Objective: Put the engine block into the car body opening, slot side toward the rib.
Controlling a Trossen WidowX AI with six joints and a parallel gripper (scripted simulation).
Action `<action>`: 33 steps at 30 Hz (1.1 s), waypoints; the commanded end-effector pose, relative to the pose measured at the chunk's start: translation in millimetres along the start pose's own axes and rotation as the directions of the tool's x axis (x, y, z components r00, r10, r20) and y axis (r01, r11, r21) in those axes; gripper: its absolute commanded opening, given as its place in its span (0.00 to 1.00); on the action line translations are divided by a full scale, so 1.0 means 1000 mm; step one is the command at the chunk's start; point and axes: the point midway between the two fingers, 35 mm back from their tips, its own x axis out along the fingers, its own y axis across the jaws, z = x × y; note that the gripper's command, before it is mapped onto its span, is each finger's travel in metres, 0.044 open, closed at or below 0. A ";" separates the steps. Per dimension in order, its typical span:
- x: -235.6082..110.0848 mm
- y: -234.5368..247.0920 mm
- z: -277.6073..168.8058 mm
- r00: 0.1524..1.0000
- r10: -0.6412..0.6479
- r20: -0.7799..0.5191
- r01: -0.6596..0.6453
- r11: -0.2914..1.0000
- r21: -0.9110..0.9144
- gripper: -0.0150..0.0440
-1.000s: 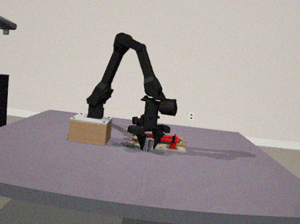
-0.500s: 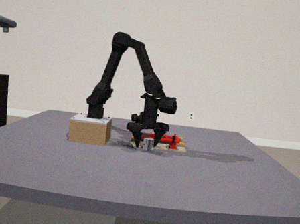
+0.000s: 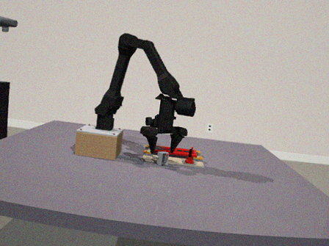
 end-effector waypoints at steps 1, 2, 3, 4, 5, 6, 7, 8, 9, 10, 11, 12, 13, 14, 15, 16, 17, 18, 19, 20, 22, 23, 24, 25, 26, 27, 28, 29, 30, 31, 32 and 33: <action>0.000 0.000 0.000 1.000 0.000 0.000 0.000 1.000 0.000 1.00; 0.000 0.000 0.000 1.000 0.000 0.000 0.000 1.000 0.000 1.00; 0.000 0.000 0.000 1.000 0.000 0.000 0.000 1.000 0.000 1.00; 0.000 0.000 0.000 1.000 0.000 0.000 0.000 1.000 0.000 1.00; 0.000 0.000 0.000 1.000 0.000 0.000 0.000 1.000 0.000 1.00; 0.000 0.000 0.000 1.000 0.000 0.000 0.000 1.000 0.000 1.00; 0.000 0.000 0.000 1.000 0.000 0.000 0.000 1.000 0.000 1.00; -0.002 0.000 0.000 1.000 0.000 0.000 0.000 1.000 0.000 1.00; -0.011 0.000 -0.001 1.000 -0.001 0.001 0.001 1.000 0.000 1.00; -0.024 0.000 -0.001 1.000 -0.001 0.003 0.001 1.000 -0.001 1.00; -0.032 0.000 -0.001 1.000 -0.002 0.004 0.002 1.000 -0.001 1.00; -0.035 0.000 -0.001 1.000 -0.002 0.004 0.002 1.000 -0.001 1.00; -0.035 0.000 -0.001 1.000 -0.002 0.004 0.002 1.000 -0.001 1.00; -0.035 0.000 -0.001 1.000 -0.002 0.004 0.002 1.000 -0.001 1.00; -0.035 0.000 -0.001 1.000 -0.002 0.004 0.002 1.000 -0.001 1.00; -0.035 -0.002 0.000 1.000 -0.002 0.004 0.002 1.000 -0.001 1.00; -0.035 -0.006 0.001 1.000 -0.002 0.005 0.002 1.000 -0.001 1.00; -0.035 -0.007 0.001 1.000 -0.002 0.005 0.002 1.000 -0.001 1.00; -0.035 -0.007 0.001 1.000 -0.002 0.005 0.002 1.000 -0.001 1.00; -0.034 -0.007 0.001 1.000 -0.002 0.005 0.002 1.000 -0.001 1.00; -0.025 -0.007 0.002 1.000 -0.002 0.005 0.002 1.000 -0.001 1.00; -0.021 -0.007 0.002 1.000 -0.002 0.005 0.002 1.000 -0.001 1.00; -0.020 -0.007 0.002 1.000 -0.002 0.005 0.002 1.000 -0.001 1.00; -0.020 -0.007 0.002 1.000 -0.002 0.005 0.002 1.000 -0.001 1.00; -0.020 -0.007 0.002 1.000 -0.002 0.005 0.002 1.000 -0.001 1.00; -0.020 -0.007 0.002 1.000 -0.002 0.005 0.002 1.000 -0.001 1.00; -0.019 -0.007 0.002 1.000 -0.002 0.005 0.002 1.000 -0.001 1.00; -0.018 -0.007 0.001 1.000 -0.002 0.005 0.002 1.000 -0.001 1.00; -0.016 -0.007 0.001 1.000 -0.002 0.005 0.002 1.000 -0.001 1.00; -0.014 -0.007 0.001 1.000 -0.002 0.005 0.002 1.000 -0.001 1.00; -0.013 -0.008 0.001 1.000 -0.002 0.005 0.002 1.000 -0.001 1.00; -0.011 -0.008 0.001 1.000 -0.002 0.005 0.002 1.000 -0.001 1.00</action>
